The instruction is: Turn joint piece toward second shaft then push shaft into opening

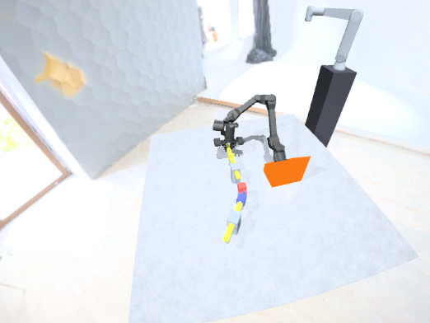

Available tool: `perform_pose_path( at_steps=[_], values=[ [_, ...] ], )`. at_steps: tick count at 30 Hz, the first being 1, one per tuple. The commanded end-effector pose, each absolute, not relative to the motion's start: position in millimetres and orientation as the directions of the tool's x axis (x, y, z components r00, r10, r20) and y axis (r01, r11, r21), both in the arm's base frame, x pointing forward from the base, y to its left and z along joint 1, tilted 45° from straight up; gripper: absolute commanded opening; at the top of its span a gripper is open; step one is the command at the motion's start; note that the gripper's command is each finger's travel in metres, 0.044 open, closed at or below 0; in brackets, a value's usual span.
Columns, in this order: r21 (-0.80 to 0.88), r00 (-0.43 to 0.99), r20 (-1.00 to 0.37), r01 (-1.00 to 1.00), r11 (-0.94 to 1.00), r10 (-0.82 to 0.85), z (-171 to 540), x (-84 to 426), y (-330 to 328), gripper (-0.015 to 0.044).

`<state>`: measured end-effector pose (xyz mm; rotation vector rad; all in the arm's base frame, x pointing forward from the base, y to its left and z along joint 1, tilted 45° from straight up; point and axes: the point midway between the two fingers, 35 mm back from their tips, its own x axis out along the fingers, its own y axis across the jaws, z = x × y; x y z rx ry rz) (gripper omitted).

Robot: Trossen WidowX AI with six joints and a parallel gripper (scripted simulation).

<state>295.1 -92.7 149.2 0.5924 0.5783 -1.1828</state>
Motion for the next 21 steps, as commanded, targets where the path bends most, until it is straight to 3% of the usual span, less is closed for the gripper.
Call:
perform_pose_path(
  at_steps=[1, 4, 21],
  values=[
    [0.117, 0.274, -0.693, 0.955, 0.272, -0.667, 148.6, 295.3, -92.4, 0.0102],
    [0.117, 0.274, -0.693, 0.955, 0.272, -0.667, 148.6, 295.3, -92.4, 0.0067],
    [0.120, 0.275, -0.691, 0.956, 0.268, -0.669, 149.2, 295.2, -92.6, 0.0067]
  ],
)
